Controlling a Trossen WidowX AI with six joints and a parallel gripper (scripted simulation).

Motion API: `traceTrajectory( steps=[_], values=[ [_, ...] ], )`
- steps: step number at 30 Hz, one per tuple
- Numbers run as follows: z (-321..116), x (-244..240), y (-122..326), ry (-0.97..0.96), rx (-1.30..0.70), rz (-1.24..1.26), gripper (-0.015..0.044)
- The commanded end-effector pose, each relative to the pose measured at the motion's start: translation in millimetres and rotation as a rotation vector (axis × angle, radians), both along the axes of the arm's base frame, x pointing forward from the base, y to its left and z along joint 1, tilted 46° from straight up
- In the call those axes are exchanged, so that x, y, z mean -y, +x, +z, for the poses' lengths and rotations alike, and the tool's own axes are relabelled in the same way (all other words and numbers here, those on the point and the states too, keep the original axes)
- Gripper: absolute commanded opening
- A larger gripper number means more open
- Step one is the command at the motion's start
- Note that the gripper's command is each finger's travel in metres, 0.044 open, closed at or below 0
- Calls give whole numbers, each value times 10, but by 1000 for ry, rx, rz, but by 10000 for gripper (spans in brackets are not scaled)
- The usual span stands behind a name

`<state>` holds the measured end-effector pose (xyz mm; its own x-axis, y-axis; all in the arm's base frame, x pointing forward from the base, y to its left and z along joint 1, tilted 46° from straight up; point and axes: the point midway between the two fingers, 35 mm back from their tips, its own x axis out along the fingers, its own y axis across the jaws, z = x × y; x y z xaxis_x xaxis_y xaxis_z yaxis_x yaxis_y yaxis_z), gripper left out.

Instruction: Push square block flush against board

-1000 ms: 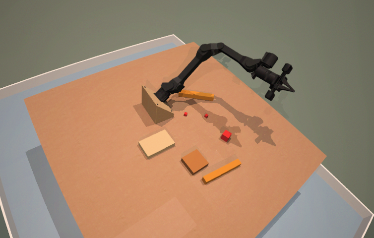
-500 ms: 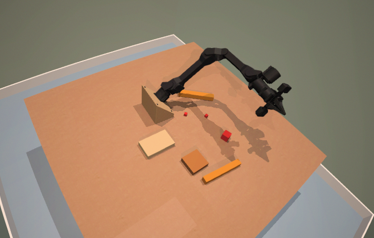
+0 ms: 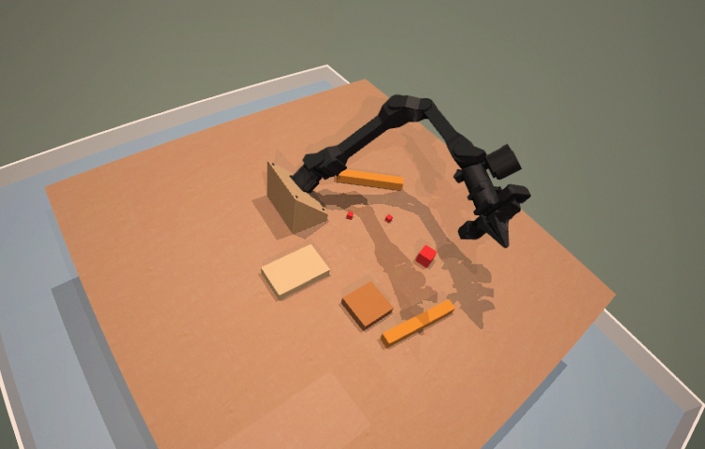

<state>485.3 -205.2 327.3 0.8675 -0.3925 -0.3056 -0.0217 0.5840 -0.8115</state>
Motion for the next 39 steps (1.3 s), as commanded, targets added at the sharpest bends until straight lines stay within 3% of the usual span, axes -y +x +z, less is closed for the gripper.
traceTrajectory(
  steps=[1,20,39],
  values=[
    [-342,181,-31,91,-54,-41,0],
    [-1657,813,-336,511,-243,-251,0],
    [-2839,1167,-961,965,-376,-566,0]
  ],
)
